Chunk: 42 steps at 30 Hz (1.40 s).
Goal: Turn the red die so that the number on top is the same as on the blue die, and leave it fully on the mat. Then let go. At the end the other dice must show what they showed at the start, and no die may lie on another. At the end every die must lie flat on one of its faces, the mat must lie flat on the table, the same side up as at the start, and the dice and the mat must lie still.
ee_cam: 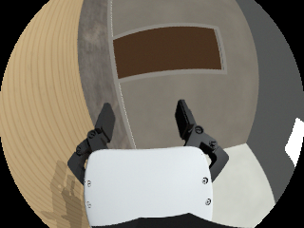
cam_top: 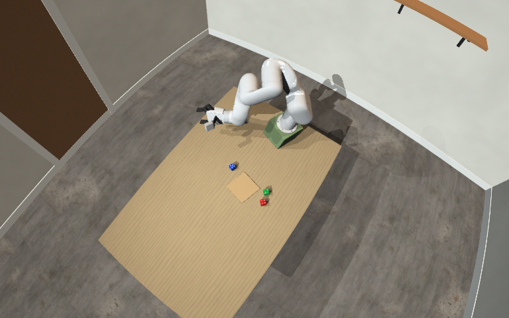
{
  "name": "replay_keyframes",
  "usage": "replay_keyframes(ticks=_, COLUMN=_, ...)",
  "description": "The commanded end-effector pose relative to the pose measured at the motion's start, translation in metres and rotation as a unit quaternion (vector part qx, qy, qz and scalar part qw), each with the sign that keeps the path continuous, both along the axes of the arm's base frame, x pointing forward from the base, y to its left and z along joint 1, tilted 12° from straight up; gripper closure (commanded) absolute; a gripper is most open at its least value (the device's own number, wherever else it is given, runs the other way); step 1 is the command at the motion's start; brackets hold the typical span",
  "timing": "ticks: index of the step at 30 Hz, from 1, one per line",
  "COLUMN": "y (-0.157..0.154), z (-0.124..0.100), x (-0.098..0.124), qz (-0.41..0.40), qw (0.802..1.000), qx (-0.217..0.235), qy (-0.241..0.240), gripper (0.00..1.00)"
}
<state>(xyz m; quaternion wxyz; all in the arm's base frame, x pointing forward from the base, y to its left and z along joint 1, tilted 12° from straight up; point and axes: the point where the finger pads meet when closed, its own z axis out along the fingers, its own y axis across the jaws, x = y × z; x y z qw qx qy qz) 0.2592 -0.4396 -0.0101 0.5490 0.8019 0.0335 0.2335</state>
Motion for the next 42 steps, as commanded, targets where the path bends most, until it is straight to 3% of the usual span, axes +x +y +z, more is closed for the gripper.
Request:
replay_keyframes(ticks=1, y=-0.001, z=0.001, x=0.0, qz=0.0, qw=1.0, qx=-0.001, qy=-0.001, gripper=0.0)
replay_keyframes(ticks=22, y=0.001, z=-0.002, x=0.003, qz=0.002, qw=1.0, qx=0.006, qy=0.005, gripper=0.0)
replay_keyframes(ticks=31, y=0.03, z=-0.037, x=0.033, qz=0.036, qw=0.992, qx=0.096, qy=0.068, gripper=0.0)
replay_keyframes(ticks=34, y=0.03, z=-0.037, x=0.033, qz=0.036, qw=0.992, qx=0.096, qy=0.068, gripper=0.0)
replay_keyframes(ticks=38, y=0.056, z=-0.053, x=0.051, qz=0.064, qw=0.979, qx=0.156, qy=0.111, gripper=0.0)
replay_keyframes(ticks=42, y=0.068, z=-0.058, x=0.057, qz=0.075, qw=0.973, qx=0.178, qy=0.126, gripper=0.0)
